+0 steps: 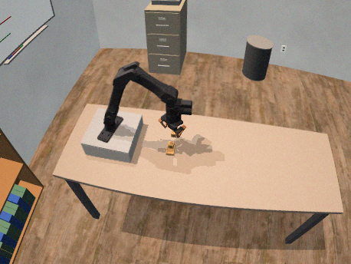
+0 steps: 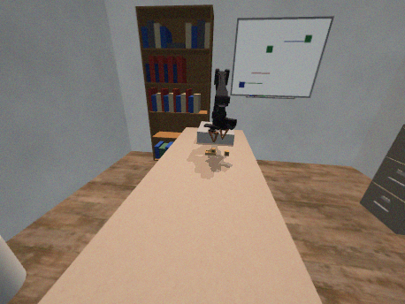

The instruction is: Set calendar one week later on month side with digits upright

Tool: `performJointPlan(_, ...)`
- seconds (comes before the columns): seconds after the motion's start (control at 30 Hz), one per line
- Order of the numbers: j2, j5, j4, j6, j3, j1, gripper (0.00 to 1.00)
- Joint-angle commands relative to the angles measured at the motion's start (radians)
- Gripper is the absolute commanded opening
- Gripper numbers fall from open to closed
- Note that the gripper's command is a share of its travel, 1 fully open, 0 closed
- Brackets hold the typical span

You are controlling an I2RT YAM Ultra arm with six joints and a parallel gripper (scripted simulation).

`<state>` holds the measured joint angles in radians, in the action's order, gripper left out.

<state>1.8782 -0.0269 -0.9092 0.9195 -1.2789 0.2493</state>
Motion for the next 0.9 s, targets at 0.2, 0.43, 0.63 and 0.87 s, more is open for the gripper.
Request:
performJointPlan(0.2,-0.011,-0.007,0.003,0.370,0.002,-0.038,1.00)
performJointPlan(0.43,-0.014,-0.010,0.005,0.636,0.009,-0.077,1.00)
performJointPlan(0.63,-0.015,-0.010,0.006,0.688,0.011,-0.084,1.00)
performJointPlan(0.87,-0.015,-0.010,0.006,0.688,0.011,-0.084,0.45)
